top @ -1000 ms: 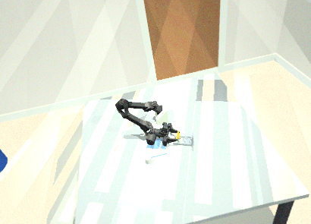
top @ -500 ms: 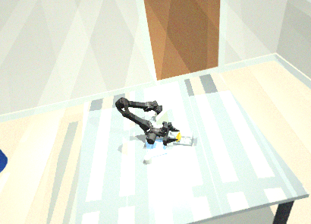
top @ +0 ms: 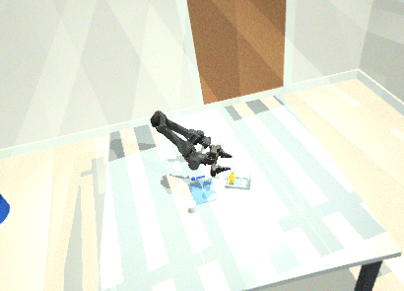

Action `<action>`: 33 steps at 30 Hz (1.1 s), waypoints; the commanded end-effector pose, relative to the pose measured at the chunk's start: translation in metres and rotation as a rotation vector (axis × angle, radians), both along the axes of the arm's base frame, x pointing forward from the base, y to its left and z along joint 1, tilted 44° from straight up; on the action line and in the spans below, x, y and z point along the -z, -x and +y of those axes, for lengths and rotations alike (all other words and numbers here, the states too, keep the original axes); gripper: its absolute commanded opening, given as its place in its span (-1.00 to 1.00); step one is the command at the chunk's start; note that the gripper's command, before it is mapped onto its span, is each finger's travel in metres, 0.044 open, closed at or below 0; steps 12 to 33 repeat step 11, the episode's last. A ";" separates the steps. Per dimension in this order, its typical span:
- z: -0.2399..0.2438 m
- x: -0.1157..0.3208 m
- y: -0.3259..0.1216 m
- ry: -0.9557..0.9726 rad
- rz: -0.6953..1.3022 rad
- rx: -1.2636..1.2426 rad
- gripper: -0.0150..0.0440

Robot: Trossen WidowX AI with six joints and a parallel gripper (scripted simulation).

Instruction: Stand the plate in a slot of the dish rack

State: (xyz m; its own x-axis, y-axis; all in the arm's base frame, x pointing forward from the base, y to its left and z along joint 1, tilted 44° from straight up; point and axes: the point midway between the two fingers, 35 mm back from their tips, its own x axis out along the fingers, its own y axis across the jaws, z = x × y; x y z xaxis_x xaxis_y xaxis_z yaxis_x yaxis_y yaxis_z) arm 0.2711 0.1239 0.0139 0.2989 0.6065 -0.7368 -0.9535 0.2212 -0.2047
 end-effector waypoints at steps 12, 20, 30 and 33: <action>0.006 0.002 0.008 0.181 0.297 0.249 0.86; 0.006 0.002 0.008 0.181 0.297 0.249 0.86; 0.006 0.002 0.008 0.181 0.297 0.249 0.86; 0.006 0.002 0.008 0.181 0.297 0.249 0.86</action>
